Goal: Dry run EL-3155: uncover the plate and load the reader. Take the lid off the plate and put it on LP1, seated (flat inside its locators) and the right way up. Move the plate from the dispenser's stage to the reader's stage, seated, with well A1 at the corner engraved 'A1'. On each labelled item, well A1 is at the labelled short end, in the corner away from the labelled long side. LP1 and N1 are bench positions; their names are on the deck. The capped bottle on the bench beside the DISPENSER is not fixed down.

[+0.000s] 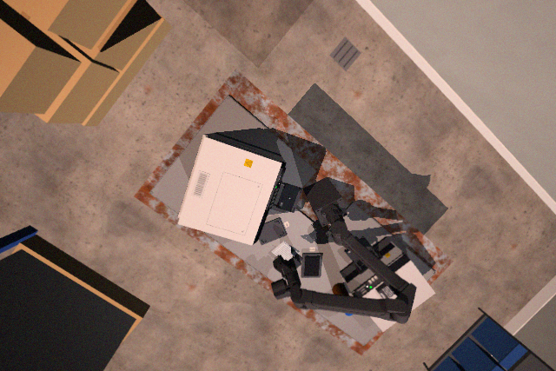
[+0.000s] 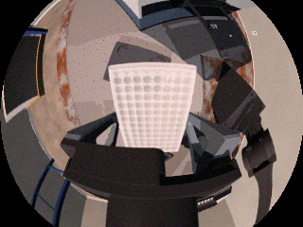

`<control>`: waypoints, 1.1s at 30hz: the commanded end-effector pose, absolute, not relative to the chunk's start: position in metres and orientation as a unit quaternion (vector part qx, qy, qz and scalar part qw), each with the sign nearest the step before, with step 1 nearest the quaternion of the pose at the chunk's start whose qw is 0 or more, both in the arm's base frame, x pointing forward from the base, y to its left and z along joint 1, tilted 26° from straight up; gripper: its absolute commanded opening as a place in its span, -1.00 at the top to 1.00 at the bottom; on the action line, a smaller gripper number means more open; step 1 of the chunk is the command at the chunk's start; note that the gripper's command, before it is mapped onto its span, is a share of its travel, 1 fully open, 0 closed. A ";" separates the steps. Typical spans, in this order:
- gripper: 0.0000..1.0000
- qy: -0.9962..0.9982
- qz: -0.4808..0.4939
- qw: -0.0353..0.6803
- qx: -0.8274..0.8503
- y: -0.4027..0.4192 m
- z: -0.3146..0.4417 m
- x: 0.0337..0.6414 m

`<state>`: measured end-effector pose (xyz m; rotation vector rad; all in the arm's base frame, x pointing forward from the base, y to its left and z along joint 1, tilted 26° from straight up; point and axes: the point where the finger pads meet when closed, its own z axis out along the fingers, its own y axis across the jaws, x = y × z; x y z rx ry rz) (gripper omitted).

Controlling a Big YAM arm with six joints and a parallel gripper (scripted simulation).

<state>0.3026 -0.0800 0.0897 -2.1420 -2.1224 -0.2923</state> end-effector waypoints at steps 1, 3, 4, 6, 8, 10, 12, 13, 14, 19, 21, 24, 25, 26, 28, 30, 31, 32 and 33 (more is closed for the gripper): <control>-0.72 -0.673 -0.100 0.051 -0.731 -0.101 0.099 0.315; -0.72 -0.674 -0.102 0.046 -0.730 -0.104 0.100 0.314; -0.72 -0.671 -0.101 0.046 -0.733 -0.105 0.101 0.313; -0.72 -0.662 -0.097 0.048 -0.741 -0.109 0.100 0.308; -0.72 -0.662 -0.097 0.048 -0.741 -0.109 0.100 0.308; -0.72 -0.653 -0.092 0.058 -0.749 -0.111 0.094 0.302; -0.72 -0.640 -0.089 0.068 -0.760 -0.116 0.089 0.294; -0.72 -0.637 -0.088 0.071 -0.762 -0.118 0.086 0.291; -0.72 -0.640 -0.089 0.070 -0.760 -0.121 0.084 0.289; -0.72 -0.630 -0.081 0.087 -0.768 -0.126 0.074 0.274; -0.72 -0.625 -0.079 0.092 -0.771 -0.127 0.072 0.271; -0.72 -0.612 -0.078 0.095 -0.781 -0.132 0.071 0.267; -0.72 -0.612 -0.078 0.095 -0.781 -0.132 0.071 0.267; -0.72 -0.609 -0.079 0.091 -0.784 -0.133 0.072 0.268; -0.72 -0.594 -0.080 0.088 -0.796 -0.140 0.074 0.266; -0.72 -0.578 -0.076 0.097 -0.807 -0.145 0.071 0.260; -0.72 -0.571 -0.075 0.100 -0.811 -0.147 0.070 0.257; -0.72 -0.566 -0.074 0.103 -0.815 -0.149 0.069 0.255; -0.72 -0.561 -0.073 0.106 -0.818 -0.151 0.068 0.253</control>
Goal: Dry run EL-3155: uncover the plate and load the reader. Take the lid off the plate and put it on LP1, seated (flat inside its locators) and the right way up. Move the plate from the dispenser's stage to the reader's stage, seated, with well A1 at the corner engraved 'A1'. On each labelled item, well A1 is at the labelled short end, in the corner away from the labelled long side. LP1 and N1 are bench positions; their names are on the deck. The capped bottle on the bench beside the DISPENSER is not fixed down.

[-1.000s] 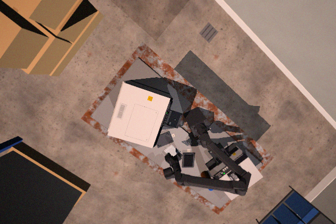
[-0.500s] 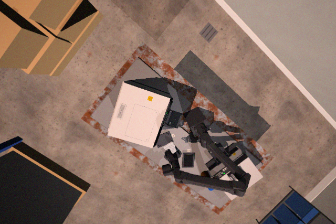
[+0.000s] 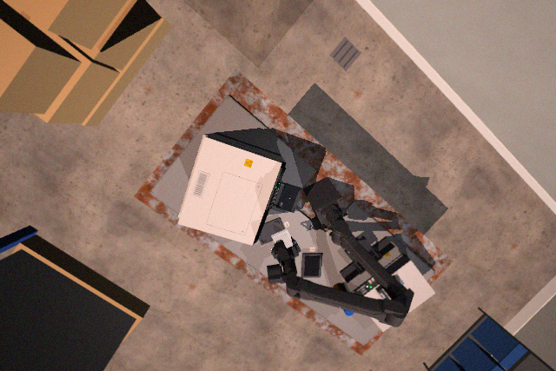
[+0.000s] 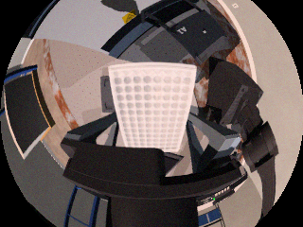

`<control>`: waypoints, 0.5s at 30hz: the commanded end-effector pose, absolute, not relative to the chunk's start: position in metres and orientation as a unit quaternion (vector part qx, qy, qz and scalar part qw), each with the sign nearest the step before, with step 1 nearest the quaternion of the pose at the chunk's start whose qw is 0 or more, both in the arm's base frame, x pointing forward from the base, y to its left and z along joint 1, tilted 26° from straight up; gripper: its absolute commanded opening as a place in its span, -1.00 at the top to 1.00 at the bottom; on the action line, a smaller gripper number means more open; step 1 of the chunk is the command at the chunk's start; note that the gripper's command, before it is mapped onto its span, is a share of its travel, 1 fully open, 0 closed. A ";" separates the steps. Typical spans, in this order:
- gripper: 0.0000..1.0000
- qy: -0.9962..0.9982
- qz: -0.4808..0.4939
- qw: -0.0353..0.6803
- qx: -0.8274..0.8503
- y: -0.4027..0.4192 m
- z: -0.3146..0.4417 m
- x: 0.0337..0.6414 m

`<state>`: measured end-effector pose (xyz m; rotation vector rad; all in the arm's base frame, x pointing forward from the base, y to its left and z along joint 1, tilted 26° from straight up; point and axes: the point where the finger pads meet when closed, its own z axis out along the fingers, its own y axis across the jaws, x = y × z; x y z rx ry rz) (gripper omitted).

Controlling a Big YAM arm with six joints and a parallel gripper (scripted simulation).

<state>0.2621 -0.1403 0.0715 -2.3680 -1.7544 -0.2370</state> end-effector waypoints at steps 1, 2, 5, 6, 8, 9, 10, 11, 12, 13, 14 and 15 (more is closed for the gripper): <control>-0.72 -0.556 -0.072 0.108 -0.821 -0.152 0.066 0.252; -0.72 -0.551 -0.072 0.110 -0.824 -0.153 0.065 0.249; -0.72 -0.540 -0.069 0.117 -0.830 -0.155 0.062 0.244; -0.72 -0.535 -0.068 0.119 -0.834 -0.157 0.061 0.242; -0.72 -0.529 -0.071 0.119 -0.837 -0.158 0.062 0.240; -0.72 -0.529 -0.071 0.119 -0.837 -0.158 0.062 0.240; -0.72 -0.531 -0.074 0.113 -0.836 -0.161 0.064 0.243; -0.72 -0.527 -0.077 0.109 -0.839 -0.166 0.065 0.243; -0.72 -0.522 -0.078 0.110 -0.842 -0.169 0.065 0.242; -0.72 -0.515 -0.078 0.112 -0.846 -0.173 0.064 0.240; -0.72 -0.508 -0.077 0.115 -0.850 -0.176 0.064 0.238; -0.72 -0.501 -0.077 0.118 -0.854 -0.178 0.062 0.236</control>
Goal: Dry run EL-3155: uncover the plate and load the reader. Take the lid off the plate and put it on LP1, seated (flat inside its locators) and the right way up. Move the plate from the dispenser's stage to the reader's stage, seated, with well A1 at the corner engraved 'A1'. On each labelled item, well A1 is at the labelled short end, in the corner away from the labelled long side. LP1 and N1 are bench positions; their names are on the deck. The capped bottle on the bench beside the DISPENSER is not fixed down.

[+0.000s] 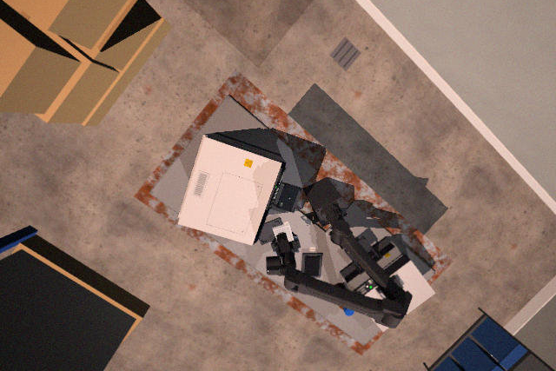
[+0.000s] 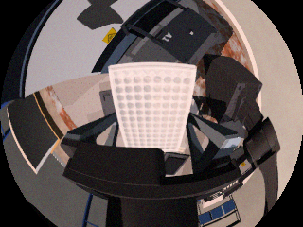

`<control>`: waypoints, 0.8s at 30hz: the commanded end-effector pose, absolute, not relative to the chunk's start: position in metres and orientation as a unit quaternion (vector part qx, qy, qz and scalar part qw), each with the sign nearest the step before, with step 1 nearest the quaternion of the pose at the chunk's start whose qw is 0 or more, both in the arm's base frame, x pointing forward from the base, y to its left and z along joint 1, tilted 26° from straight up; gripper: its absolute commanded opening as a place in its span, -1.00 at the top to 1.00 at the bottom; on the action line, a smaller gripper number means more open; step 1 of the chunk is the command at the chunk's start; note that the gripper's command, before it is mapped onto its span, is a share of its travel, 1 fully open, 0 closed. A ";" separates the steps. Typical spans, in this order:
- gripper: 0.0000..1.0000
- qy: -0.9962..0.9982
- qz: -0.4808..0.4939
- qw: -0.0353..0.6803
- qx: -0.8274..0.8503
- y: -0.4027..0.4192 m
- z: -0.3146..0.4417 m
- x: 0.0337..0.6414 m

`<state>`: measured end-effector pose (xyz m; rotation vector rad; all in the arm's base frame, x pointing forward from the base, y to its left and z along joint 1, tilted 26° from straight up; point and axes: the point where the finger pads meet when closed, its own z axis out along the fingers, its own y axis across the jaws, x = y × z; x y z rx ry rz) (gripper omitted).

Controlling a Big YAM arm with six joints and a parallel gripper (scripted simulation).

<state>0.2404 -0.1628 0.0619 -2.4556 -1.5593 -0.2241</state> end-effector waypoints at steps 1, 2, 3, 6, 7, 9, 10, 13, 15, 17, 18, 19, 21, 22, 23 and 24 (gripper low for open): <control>-0.72 -0.495 -0.077 0.120 -0.857 -0.179 0.061 0.234; -0.72 -0.490 -0.076 0.123 -0.860 -0.181 0.060 0.232; -0.72 -0.484 -0.077 0.125 -0.862 -0.182 0.059 0.230; -0.72 -0.473 -0.078 0.130 -0.868 -0.185 0.057 0.226; -0.72 -0.470 -0.078 0.131 -0.869 -0.186 0.057 0.225; -0.72 -0.459 -0.080 0.130 -0.875 -0.191 0.057 0.221; -0.72 -0.459 -0.080 0.130 -0.875 -0.191 0.057 0.221; -0.72 -0.454 -0.080 0.135 -0.877 -0.190 0.054 0.215; -0.72 -0.438 -0.080 0.143 -0.884 -0.193 0.050 0.207; -0.72 -0.424 -0.079 0.149 -0.890 -0.197 0.047 0.201; -0.72 -0.417 -0.079 0.151 -0.893 -0.198 0.045 0.198; -0.72 -0.412 -0.080 0.154 -0.895 -0.199 0.044 0.196; -0.72 -0.401 -0.081 0.158 -0.899 -0.200 0.042 0.192; -0.72 -0.397 -0.082 0.160 -0.900 -0.201 0.041 0.190; -0.72 -0.394 -0.083 0.161 -0.901 -0.201 0.041 0.189; -0.72 -0.391 -0.083 0.161 -0.902 -0.202 0.041 0.188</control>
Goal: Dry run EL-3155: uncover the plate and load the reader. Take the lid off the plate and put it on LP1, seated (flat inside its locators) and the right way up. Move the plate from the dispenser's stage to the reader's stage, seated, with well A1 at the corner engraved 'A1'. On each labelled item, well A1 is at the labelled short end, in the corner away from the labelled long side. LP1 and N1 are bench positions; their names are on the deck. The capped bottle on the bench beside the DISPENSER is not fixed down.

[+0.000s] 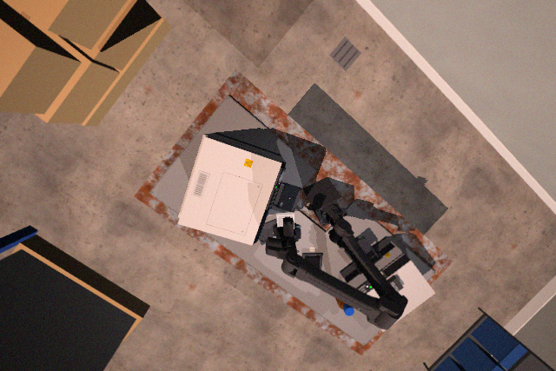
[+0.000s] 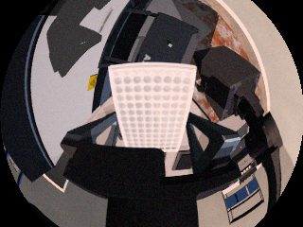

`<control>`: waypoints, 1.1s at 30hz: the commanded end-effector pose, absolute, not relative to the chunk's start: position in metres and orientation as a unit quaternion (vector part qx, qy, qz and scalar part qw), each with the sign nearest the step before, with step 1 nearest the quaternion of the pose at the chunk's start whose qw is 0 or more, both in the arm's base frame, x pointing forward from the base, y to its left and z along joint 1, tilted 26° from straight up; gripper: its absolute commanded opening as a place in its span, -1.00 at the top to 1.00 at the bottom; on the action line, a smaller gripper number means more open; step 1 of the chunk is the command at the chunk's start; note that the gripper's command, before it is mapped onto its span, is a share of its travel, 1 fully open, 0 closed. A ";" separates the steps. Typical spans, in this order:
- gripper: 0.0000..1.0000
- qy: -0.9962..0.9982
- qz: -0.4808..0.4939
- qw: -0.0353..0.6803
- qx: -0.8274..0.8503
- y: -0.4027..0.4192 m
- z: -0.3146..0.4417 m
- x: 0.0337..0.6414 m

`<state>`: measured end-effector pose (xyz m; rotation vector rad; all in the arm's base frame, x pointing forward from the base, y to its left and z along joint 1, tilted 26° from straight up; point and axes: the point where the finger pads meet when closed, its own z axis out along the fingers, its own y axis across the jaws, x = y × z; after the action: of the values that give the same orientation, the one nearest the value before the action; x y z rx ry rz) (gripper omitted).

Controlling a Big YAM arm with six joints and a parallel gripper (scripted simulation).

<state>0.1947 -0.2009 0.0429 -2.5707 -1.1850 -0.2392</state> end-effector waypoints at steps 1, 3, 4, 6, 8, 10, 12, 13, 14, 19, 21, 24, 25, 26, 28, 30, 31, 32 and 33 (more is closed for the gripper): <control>-0.72 -0.386 -0.085 0.160 -0.905 -0.204 0.042 0.186; -0.72 -0.380 -0.086 0.157 -0.908 -0.208 0.043 0.185; -0.72 -0.380 -0.086 0.157 -0.908 -0.208 0.043 0.185; -0.72 -0.378 -0.088 0.157 -0.908 -0.213 0.042 0.185; -0.72 -0.361 -0.090 0.158 -0.915 -0.220 0.041 0.180; -0.72 -0.346 -0.092 0.159 -0.920 -0.226 0.041 0.175; -0.72 -0.334 -0.093 0.159 -0.924 -0.232 0.041 0.172; -0.72 -0.329 -0.094 0.161 -0.926 -0.233 0.041 0.170; -0.72 -0.324 -0.095 0.162 -0.927 -0.235 0.040 0.168; -0.72 -0.305 -0.099 0.161 -0.933 -0.240 0.040 0.161; -0.72 -0.305 -0.099 0.161 -0.933 -0.240 0.040 0.161; -0.72 -0.290 -0.101 0.169 -0.937 -0.244 0.036 0.152; -0.72 -0.282 -0.102 0.170 -0.939 -0.246 0.035 0.149; -0.72 -0.274 -0.105 0.171 -0.940 -0.249 0.034 0.145; -0.72 -0.262 -0.109 0.172 -0.943 -0.252 0.033 0.140; -0.72 -0.252 -0.113 0.173 -0.945 -0.255 0.032 0.136; -0.72 -0.250 -0.116 0.173 -0.946 -0.257 0.032 0.134; -0.72 -0.250 -0.118 0.171 -0.946 -0.258 0.033 0.133; -0.72 -0.249 -0.120 0.170 -0.946 -0.259 0.034 0.132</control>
<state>0.1289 -0.2350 0.0230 -2.6487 -0.7177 -0.3186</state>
